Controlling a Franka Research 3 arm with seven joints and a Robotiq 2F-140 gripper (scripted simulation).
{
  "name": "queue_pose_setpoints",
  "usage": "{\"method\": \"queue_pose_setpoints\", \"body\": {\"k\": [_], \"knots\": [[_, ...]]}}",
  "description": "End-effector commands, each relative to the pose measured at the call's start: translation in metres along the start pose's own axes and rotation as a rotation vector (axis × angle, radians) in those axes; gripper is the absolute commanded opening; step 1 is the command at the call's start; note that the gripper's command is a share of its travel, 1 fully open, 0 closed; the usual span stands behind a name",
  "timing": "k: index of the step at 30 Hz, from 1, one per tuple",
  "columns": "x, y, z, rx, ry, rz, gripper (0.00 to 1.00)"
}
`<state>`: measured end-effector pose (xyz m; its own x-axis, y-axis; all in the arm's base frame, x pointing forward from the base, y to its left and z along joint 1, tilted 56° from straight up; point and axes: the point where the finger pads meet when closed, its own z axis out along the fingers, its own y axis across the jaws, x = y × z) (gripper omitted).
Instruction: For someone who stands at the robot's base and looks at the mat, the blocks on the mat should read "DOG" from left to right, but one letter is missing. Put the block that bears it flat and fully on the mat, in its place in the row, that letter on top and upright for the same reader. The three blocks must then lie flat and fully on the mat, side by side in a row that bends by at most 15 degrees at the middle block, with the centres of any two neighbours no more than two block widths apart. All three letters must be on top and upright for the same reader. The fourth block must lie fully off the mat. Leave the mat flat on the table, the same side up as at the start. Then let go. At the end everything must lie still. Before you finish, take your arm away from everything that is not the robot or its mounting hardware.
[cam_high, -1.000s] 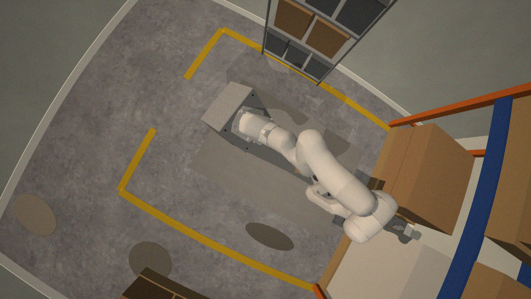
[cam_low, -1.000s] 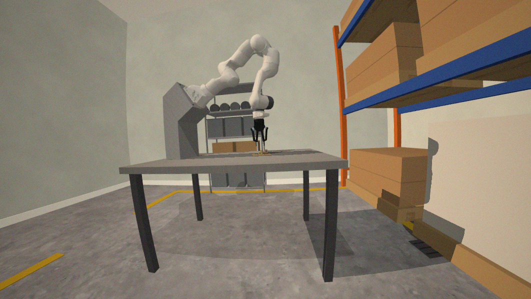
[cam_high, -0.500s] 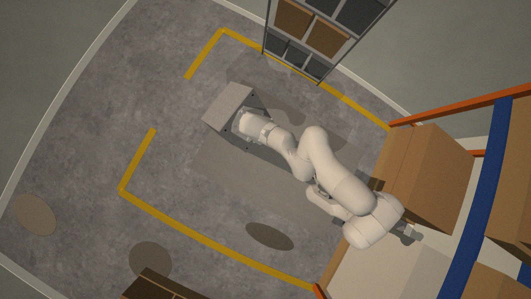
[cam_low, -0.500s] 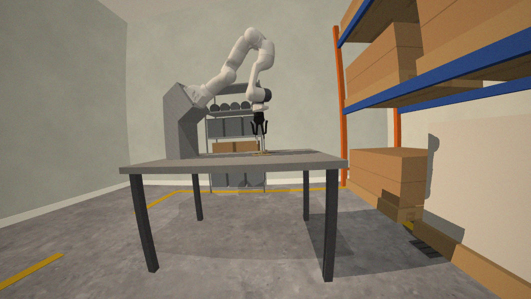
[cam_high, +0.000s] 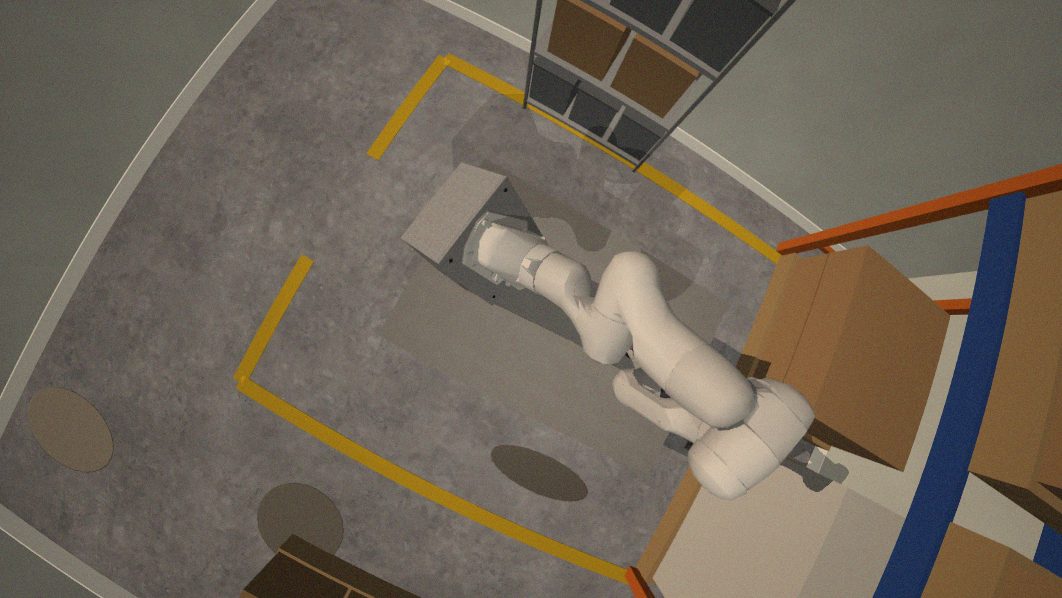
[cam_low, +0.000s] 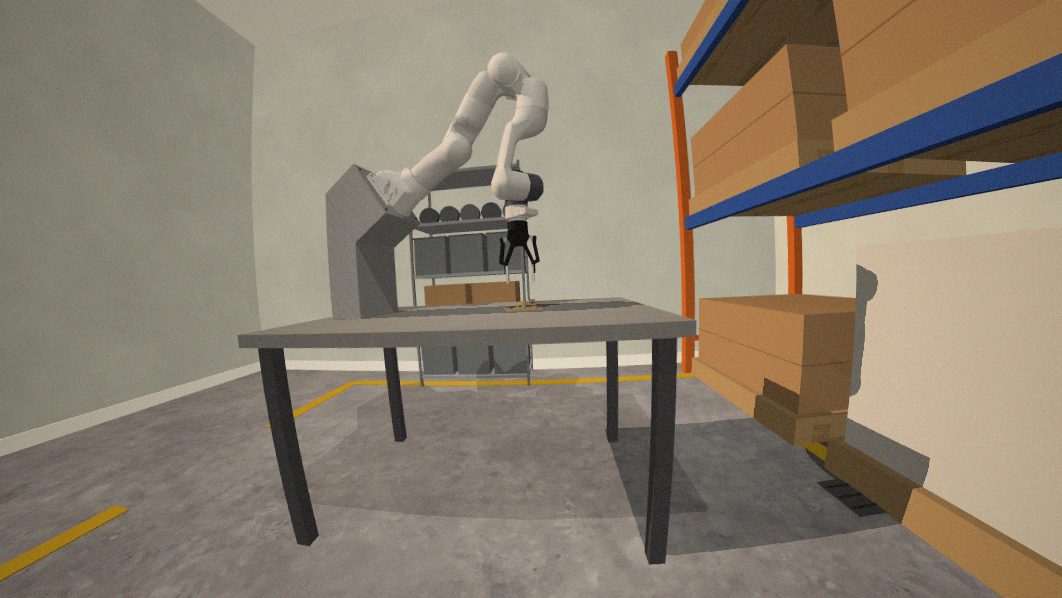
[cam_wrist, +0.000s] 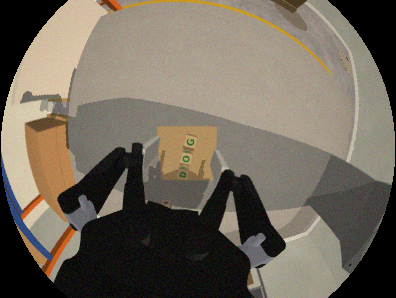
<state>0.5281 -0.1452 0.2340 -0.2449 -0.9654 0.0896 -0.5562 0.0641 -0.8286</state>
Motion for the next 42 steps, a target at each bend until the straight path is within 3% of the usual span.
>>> {"method": "queue_pose_setpoints", "body": {"k": [1,22,34,42], "knots": [[-0.002,0.003,-0.001,-0.006,-0.005,-0.014,1.00],[-0.002,0.003,-0.005,-0.006,-0.005,-0.014,1.00],[-0.002,0.002,-0.050,-0.006,-0.005,-0.014,1.00],[-0.002,0.002,-0.068,-0.006,-0.005,-0.014,1.00]]}}
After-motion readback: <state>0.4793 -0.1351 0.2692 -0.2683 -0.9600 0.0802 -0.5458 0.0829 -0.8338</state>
